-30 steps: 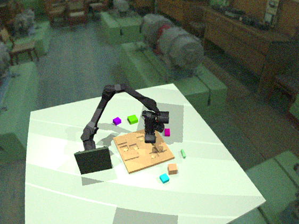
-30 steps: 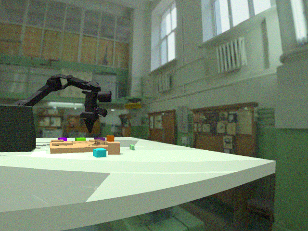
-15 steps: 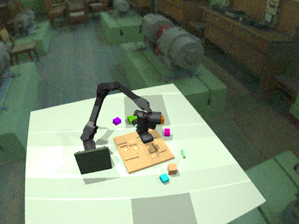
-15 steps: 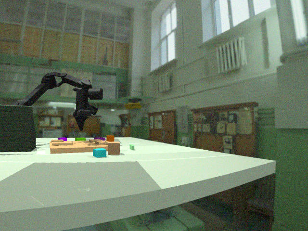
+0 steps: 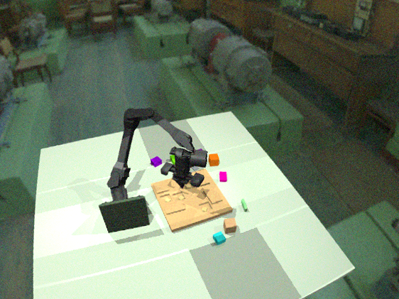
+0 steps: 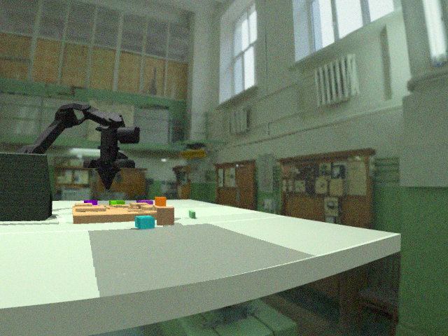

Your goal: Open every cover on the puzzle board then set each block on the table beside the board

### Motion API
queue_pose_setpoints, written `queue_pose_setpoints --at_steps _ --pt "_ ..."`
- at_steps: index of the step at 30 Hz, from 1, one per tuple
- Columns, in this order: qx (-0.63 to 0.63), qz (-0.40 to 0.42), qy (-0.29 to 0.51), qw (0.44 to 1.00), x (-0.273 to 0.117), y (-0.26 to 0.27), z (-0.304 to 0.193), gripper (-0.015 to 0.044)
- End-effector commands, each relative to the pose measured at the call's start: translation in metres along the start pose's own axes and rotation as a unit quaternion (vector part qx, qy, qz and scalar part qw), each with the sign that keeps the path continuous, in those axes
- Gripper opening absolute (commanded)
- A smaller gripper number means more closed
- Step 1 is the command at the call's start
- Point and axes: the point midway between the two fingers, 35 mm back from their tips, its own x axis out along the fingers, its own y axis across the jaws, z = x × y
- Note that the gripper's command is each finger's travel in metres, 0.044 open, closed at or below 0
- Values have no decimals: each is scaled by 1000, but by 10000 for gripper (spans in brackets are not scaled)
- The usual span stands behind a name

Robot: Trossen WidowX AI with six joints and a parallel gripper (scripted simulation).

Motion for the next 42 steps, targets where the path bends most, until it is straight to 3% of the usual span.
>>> queue_pose_setpoints --at_steps 1,17,42 --pt "-388 1 9 922 2 33 -27 0" --pt "-702 5 7 712 6 54 -46 0" --pt "-707 5 7 707 13 54 -46 0"
